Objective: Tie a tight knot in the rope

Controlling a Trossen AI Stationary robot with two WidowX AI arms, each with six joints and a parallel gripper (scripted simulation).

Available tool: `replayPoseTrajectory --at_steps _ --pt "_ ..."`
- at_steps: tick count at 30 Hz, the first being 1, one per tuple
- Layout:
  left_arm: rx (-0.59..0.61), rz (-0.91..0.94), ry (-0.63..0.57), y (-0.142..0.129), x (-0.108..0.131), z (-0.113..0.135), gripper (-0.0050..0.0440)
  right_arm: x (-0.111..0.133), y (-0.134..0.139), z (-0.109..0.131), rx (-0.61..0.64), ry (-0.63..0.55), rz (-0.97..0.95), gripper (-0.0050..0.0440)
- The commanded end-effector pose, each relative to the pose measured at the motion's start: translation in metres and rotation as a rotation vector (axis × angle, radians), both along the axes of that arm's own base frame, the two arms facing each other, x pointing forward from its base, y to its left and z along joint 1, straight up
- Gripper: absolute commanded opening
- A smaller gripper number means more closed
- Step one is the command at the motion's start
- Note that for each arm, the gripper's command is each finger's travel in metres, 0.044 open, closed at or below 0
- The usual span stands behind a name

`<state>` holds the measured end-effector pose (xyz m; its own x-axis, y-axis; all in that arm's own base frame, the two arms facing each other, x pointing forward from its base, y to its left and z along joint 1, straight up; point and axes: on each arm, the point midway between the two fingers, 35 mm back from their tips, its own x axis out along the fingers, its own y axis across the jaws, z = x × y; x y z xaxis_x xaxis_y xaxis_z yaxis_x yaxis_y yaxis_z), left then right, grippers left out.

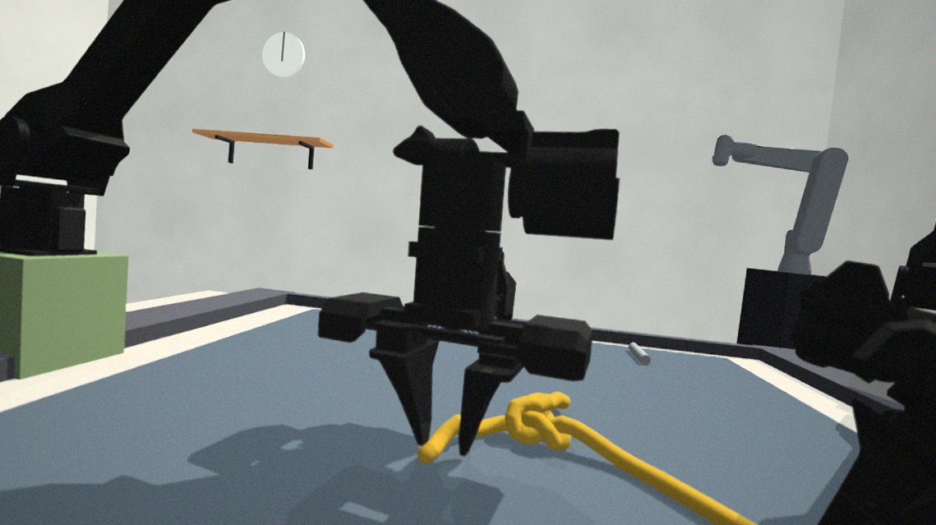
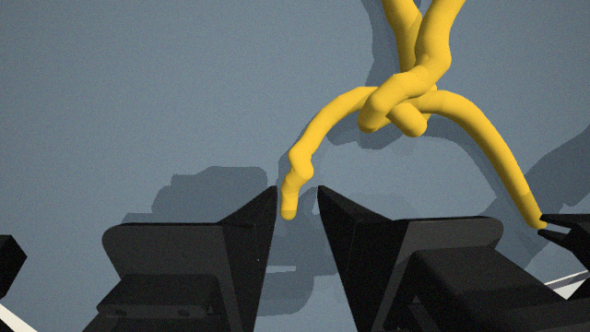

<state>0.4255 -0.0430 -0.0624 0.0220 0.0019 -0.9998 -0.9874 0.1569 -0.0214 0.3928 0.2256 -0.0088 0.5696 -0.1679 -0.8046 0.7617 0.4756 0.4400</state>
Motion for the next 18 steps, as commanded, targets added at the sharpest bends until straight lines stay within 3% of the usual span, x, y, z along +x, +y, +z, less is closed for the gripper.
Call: replayPoseTrajectory --at_steps 1,18 --pt "-0.005 0.003 -0.004 -0.0005 0.0009 -0.0020 0.0140 -0.0013 0.0005 -0.0023 0.006 0.009 0.001 0.0045" --pt "-0.005 0.003 -0.004 -0.0005 0.0009 -0.0047 0.0140 -0.0013 0.0005 -0.0023 0.006 0.009 0.001 0.0045"
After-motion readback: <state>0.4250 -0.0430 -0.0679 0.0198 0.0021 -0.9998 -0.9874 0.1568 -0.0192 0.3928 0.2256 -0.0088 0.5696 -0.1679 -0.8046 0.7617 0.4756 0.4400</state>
